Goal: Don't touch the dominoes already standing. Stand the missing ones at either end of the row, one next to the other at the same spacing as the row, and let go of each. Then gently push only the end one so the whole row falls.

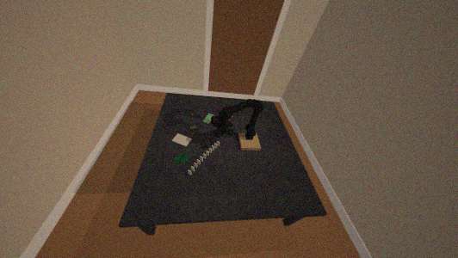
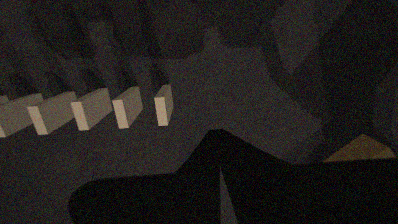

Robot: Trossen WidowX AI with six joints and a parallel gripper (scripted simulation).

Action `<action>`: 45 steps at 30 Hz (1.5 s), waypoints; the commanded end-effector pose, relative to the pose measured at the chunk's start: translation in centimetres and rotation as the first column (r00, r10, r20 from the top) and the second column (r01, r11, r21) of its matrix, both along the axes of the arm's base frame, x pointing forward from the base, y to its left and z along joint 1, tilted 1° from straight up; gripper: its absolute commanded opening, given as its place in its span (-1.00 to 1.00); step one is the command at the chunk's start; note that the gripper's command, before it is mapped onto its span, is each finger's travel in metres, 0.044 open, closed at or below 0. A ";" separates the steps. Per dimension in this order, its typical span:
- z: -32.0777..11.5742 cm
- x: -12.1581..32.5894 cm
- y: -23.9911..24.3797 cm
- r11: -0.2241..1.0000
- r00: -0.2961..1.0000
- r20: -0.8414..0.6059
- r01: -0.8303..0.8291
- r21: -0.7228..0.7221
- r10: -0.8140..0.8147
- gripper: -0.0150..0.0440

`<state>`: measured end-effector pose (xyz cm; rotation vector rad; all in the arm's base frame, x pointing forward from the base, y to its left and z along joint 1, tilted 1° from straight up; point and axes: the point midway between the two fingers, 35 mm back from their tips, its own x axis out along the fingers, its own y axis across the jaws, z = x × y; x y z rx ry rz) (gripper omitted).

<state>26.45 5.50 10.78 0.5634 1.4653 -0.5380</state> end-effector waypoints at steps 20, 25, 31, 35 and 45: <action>-8.0 1.3 1.0 1.000 1.000 0.000 0.005 0.002 -0.005 -0.49; -7.9 1.9 1.6 1.000 1.000 0.001 0.005 0.002 -0.005 -0.49; -7.9 2.5 2.4 1.000 1.000 0.001 0.005 0.003 -0.005 -0.49; -7.9 2.9 2.9 1.000 1.000 0.001 0.005 0.003 -0.005 -0.49; -2.2 3.9 4.3 1.000 1.000 0.004 0.008 0.004 -0.008 -0.49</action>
